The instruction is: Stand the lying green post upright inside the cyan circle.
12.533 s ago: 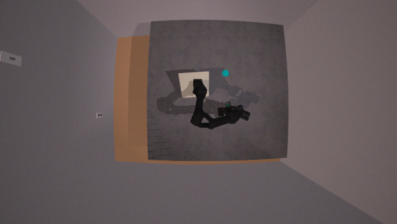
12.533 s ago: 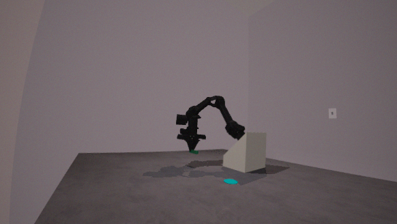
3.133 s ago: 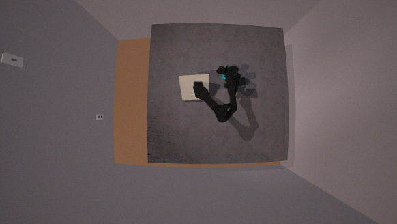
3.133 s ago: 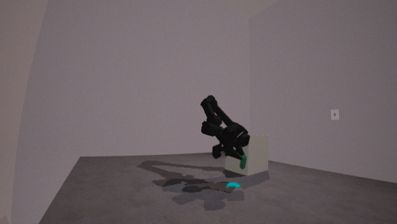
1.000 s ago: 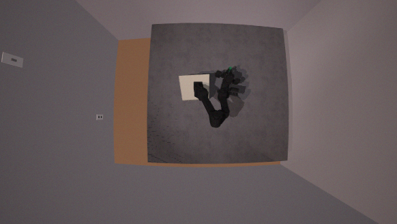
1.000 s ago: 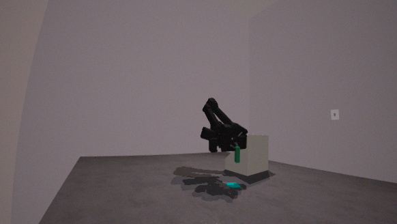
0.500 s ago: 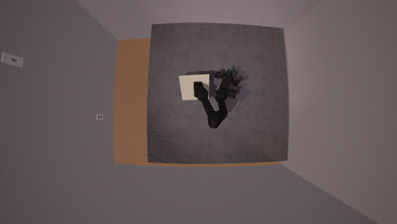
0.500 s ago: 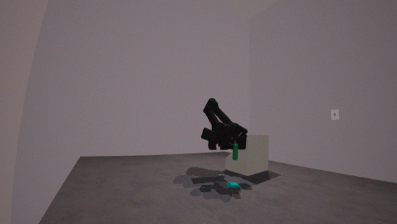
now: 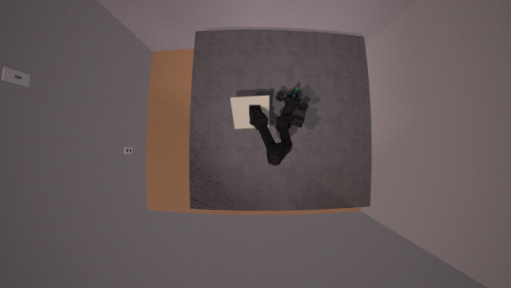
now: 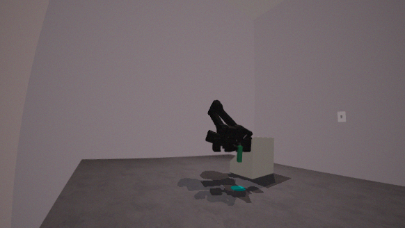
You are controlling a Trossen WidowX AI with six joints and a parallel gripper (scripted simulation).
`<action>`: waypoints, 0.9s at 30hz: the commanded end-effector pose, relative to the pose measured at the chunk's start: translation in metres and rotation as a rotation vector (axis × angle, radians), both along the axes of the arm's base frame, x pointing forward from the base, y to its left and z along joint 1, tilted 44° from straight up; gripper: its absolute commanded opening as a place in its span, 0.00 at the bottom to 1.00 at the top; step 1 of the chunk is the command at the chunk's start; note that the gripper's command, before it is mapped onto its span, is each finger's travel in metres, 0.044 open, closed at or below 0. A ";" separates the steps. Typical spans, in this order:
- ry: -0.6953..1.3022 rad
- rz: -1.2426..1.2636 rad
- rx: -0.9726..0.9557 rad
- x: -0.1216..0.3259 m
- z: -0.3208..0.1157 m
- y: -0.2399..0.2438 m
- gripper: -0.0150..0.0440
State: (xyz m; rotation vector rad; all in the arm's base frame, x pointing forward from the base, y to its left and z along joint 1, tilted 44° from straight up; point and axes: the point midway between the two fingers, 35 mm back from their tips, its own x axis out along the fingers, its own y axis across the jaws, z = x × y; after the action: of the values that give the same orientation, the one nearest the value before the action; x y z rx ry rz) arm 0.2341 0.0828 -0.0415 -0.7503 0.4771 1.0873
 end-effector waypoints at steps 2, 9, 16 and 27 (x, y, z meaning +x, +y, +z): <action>-0.007 0.006 0.001 0.000 0.001 0.000 0.29; -0.004 0.008 -0.006 0.003 -0.008 -0.009 0.29; 0.000 0.009 -0.012 0.006 -0.022 -0.023 0.29; 0.001 0.009 -0.010 0.006 -0.046 -0.046 0.29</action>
State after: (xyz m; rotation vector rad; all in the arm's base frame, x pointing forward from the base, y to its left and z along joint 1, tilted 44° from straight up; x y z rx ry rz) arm 0.2401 0.0440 -0.0799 -0.7593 0.4891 1.0927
